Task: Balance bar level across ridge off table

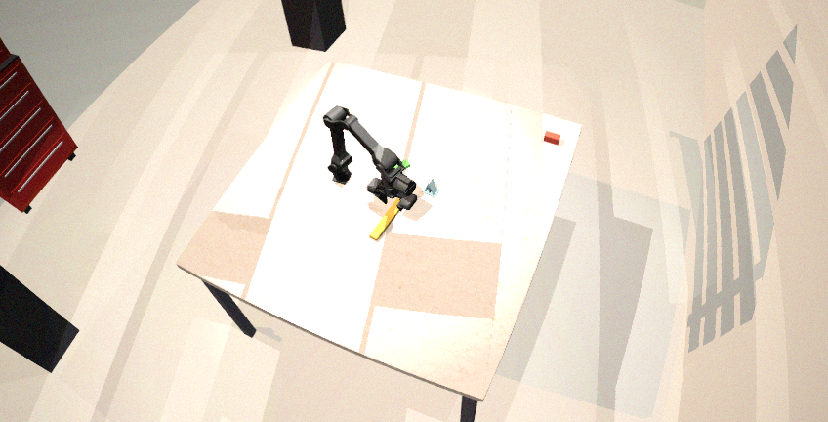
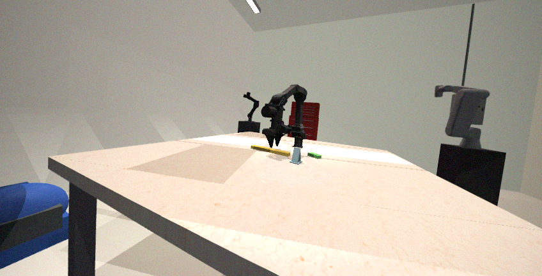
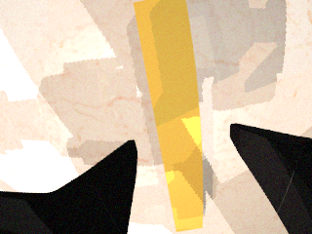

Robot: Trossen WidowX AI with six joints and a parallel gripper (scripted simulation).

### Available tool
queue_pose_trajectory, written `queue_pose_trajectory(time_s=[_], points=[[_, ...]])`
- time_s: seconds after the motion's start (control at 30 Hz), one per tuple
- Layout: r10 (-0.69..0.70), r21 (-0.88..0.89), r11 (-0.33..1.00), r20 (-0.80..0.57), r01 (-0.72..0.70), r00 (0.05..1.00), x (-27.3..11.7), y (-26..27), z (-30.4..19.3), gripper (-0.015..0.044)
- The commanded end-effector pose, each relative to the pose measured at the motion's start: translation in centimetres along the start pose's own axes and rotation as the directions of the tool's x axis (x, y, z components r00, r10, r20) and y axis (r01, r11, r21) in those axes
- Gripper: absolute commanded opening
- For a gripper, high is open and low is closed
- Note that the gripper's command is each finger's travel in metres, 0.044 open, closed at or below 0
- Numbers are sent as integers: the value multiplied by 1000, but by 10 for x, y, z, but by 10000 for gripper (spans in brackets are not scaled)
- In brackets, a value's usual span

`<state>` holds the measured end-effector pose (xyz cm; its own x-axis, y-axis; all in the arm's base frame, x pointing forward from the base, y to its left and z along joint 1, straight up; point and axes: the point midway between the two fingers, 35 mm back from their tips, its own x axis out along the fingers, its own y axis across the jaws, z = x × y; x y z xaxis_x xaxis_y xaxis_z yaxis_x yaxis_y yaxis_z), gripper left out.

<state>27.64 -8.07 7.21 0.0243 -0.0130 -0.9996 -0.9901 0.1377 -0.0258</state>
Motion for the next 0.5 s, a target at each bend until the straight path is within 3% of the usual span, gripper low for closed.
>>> queue_pose_trajectory(time_s=[0.0, 0.47], points=[[1, -6, 1000, 6, -1, 1000, 6, 0, 1, 315], [1, -6, 1000, 6, -1, 1000, 25, 1, 1, 315]])
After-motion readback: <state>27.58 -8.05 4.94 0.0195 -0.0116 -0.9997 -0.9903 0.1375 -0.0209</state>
